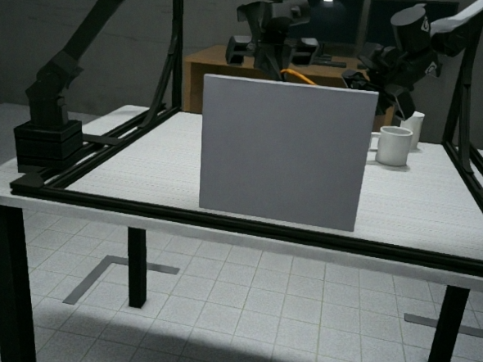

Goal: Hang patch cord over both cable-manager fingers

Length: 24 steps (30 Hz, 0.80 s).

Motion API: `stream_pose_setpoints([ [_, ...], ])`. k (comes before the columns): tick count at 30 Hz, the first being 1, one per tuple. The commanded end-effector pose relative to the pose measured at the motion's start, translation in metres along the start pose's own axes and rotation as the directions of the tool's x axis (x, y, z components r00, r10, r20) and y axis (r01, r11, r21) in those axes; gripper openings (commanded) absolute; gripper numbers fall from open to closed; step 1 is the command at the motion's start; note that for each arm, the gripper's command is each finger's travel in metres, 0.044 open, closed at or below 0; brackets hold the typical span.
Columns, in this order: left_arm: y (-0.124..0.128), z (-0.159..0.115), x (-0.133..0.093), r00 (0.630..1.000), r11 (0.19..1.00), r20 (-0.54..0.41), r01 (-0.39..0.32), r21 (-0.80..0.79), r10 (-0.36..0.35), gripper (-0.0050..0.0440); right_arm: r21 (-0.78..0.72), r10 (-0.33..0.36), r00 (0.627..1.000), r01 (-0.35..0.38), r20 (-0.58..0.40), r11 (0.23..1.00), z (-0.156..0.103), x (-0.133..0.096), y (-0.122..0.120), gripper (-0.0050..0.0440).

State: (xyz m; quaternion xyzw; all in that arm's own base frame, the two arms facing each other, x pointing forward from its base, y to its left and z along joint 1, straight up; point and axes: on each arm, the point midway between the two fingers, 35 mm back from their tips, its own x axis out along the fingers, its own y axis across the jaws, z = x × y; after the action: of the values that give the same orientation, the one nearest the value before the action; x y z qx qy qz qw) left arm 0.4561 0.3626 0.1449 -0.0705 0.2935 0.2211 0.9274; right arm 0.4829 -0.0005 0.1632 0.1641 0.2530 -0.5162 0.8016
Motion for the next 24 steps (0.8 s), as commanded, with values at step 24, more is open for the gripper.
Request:
stream_pose_setpoints([
  [24, 0.000, 0.014, -0.009, 0.999, 1.000, 0.033, -0.004, 0.008, 0.004, 0.0040, 0.031, 0.017, 1.000, -0.018, 0.012, 0.999, 0.017, -0.014, -0.012, 0.0025],
])
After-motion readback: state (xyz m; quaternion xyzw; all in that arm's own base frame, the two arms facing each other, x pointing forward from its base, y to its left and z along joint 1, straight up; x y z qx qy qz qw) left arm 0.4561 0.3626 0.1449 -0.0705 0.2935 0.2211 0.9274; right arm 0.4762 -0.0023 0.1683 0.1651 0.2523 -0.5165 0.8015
